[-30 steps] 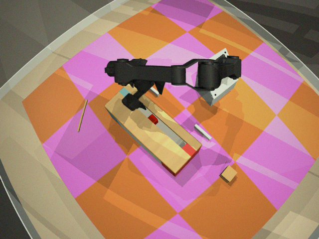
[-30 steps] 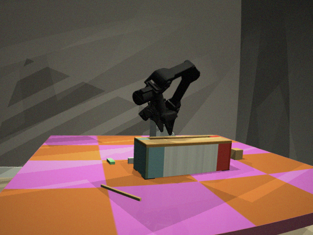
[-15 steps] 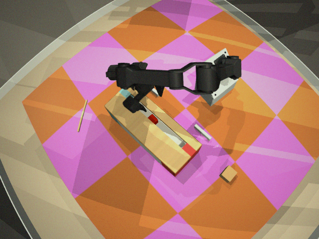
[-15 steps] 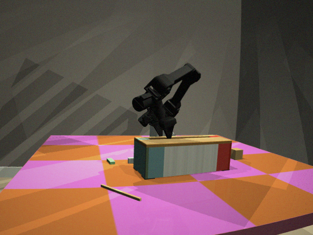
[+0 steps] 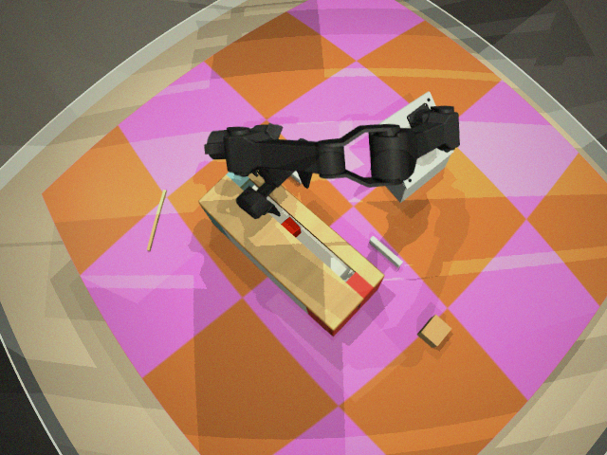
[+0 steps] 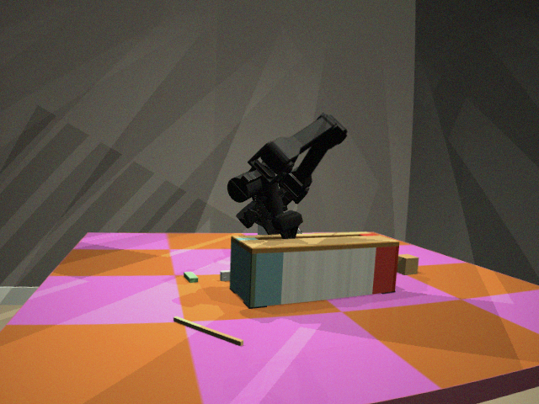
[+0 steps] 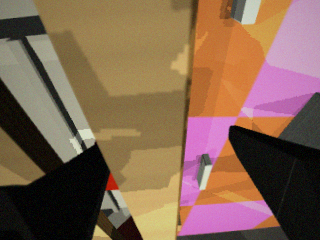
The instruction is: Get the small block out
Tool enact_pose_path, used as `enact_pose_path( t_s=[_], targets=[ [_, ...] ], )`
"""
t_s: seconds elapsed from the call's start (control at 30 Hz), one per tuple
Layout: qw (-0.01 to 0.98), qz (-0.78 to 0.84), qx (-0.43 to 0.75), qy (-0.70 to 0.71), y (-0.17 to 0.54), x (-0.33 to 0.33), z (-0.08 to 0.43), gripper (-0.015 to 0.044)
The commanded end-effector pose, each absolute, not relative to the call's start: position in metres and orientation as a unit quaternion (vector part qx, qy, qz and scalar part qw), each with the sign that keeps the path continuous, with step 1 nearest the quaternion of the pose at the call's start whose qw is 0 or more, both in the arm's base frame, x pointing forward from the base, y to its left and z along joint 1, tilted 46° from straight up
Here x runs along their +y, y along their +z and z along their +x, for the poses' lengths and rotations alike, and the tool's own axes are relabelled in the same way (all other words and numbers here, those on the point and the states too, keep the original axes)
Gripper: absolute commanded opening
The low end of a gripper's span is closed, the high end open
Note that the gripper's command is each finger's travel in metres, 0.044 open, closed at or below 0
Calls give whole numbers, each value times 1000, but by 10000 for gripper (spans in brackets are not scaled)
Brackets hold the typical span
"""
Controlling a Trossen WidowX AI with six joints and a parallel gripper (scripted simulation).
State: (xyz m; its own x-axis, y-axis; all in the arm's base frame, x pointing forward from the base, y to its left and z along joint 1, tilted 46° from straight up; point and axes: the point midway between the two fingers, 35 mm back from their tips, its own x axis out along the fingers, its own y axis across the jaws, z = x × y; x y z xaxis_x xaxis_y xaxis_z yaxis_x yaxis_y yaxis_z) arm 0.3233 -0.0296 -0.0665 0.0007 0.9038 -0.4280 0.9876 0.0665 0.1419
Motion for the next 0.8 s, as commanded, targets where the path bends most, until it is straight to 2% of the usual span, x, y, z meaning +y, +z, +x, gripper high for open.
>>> enact_pose_path(
  t_s=[0.0,0.77],
  targets=[
    [203,677,700,-101,-73,-23,321,400],
    [207,676,700,-100,-50,-5,318,400]
  ],
)
